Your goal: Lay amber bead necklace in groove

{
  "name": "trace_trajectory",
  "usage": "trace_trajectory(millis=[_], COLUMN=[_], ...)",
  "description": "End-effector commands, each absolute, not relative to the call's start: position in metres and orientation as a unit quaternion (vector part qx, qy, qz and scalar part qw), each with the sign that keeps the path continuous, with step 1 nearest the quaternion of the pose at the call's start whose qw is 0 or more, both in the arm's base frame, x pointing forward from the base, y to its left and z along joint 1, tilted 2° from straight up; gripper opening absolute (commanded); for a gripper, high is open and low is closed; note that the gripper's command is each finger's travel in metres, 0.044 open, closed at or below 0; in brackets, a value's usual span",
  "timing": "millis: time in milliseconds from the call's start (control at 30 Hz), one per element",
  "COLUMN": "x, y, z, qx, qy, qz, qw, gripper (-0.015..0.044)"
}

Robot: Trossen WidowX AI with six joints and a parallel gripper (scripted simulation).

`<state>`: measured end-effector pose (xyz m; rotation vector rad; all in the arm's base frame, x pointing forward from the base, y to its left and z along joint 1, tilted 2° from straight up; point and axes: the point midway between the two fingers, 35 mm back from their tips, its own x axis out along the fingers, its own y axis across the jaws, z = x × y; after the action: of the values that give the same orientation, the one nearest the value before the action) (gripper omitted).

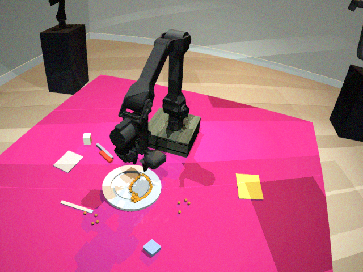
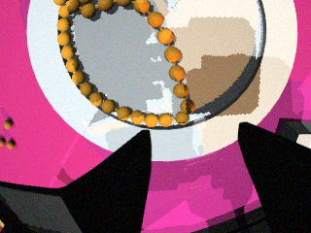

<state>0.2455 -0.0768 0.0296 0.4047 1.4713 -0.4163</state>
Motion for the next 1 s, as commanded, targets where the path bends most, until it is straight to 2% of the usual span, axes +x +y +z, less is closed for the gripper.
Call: trace_trajectory(millis=[0,967], x=[0.247,0.248], y=[-0.077,-0.078], z=[0.028,-0.008], qx=[0.177,0.177], qy=[0.662,0.662], qz=[-0.181,-0.181], qw=[0.706,0.706], gripper=[0.0120,0.0120])
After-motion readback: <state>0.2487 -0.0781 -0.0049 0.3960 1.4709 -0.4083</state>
